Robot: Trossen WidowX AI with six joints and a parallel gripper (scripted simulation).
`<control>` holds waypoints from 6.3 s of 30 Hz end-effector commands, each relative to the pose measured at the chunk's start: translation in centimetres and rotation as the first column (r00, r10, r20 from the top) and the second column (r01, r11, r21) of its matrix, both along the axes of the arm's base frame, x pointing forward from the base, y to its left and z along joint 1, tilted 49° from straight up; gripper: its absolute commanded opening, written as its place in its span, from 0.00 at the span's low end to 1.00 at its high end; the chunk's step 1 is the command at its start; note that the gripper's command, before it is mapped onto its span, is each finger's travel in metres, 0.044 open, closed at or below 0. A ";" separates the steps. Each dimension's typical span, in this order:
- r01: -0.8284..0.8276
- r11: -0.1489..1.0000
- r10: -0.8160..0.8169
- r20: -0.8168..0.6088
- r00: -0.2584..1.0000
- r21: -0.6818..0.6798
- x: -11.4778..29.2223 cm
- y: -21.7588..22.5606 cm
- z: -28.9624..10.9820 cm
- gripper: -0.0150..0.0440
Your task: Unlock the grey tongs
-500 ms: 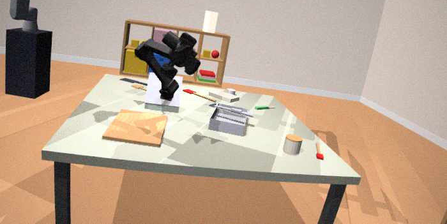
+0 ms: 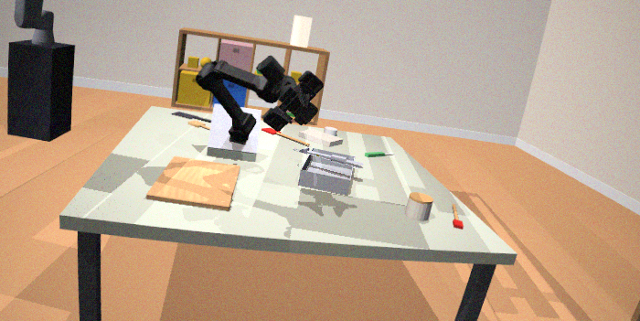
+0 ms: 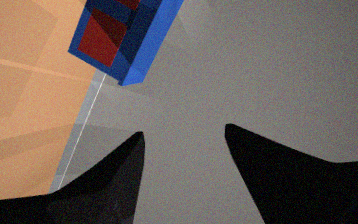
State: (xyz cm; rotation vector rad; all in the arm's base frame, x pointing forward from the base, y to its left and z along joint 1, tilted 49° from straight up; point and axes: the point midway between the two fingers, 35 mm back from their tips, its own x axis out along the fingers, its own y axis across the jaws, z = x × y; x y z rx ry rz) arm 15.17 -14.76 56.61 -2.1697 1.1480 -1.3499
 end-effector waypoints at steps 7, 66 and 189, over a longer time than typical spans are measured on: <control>-0.164 0.984 0.178 -0.317 0.932 0.069 10.3 0.9 -5.6 0.69; 0.058 0.801 0.507 -0.625 -0.594 0.595 16.7 16.3 -47.7 0.69; 0.349 0.909 0.373 -0.817 -0.441 0.227 17.7 18.5 -46.8 0.00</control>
